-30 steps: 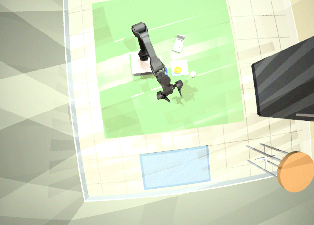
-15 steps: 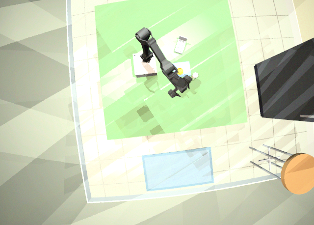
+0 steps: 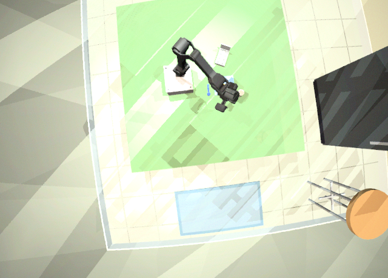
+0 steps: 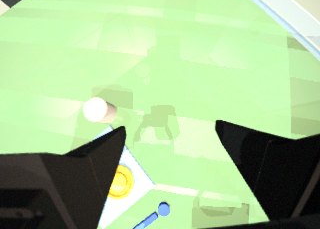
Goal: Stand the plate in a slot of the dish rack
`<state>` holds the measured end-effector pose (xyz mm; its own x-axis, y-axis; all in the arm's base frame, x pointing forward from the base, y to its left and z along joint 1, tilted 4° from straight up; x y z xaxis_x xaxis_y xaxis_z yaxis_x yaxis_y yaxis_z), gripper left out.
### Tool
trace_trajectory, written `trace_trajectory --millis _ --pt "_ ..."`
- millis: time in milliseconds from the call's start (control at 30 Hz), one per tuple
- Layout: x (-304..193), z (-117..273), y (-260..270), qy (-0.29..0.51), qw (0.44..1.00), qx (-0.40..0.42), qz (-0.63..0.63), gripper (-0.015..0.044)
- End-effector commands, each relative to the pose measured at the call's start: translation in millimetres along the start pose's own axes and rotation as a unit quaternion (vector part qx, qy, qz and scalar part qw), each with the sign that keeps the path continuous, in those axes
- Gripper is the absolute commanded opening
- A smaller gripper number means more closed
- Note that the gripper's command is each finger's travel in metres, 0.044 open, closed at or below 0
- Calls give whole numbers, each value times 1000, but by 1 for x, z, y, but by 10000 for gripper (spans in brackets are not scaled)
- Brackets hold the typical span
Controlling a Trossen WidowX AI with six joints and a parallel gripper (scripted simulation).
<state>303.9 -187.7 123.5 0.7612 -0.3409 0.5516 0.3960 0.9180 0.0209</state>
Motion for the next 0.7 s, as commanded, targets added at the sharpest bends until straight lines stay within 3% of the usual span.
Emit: trace_trajectory --millis 0,667 --pt "-12 -11 18 39 998 12 44 400" --pt "-90 -38 104 230 923 89 296 400"
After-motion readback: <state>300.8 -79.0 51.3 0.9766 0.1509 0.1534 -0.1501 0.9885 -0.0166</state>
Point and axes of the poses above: the point midway between the two fingers, 35 mm back from their tips, its own z axis back along the fingers, its own y axis across the jaws, x = y × z, the point moved 2 cm from there along z, back along the fingers, and after that the axes turned 3 degrees about z, right-handed, at the moved point
